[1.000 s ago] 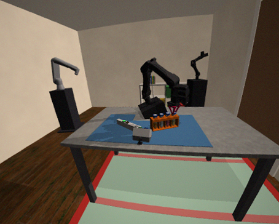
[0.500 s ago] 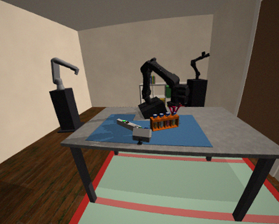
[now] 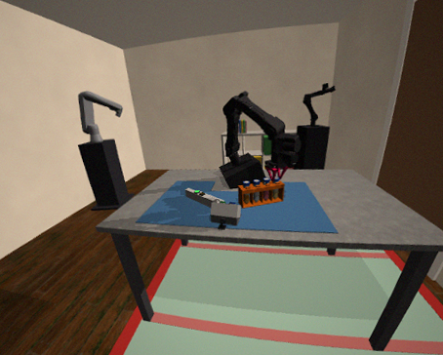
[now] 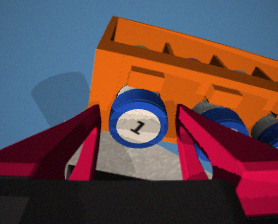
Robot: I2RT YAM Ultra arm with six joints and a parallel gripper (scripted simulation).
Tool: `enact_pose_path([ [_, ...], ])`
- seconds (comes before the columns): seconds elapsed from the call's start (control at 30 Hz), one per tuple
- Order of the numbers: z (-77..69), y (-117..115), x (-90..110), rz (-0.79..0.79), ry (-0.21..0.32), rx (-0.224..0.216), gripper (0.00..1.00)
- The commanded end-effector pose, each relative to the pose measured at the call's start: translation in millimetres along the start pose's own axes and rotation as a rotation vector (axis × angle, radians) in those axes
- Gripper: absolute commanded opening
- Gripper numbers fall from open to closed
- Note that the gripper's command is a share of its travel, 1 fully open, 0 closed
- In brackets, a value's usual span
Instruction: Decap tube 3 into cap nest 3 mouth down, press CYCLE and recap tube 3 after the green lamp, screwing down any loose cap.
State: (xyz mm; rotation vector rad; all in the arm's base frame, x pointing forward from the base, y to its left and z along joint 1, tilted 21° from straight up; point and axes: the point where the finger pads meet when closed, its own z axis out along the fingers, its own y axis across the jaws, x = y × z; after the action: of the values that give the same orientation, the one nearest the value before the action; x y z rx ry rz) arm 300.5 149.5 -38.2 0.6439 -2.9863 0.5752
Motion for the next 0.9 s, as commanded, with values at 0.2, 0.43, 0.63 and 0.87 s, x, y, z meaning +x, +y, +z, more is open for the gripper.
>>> enact_pose_path([
  [0.2,-20.9,0.5,-2.1,0.009,-0.012,-0.003,0.49],
  [0.43,-41.9,0.5,-1.8,0.009,-0.012,-0.003,0.49],
  [0.63,-48.4,0.5,-1.8,0.009,-0.012,-0.003,0.49],
  [0.87,-48.3,-23.8,4.0,-0.241,-0.012,-0.001,0.49],
])
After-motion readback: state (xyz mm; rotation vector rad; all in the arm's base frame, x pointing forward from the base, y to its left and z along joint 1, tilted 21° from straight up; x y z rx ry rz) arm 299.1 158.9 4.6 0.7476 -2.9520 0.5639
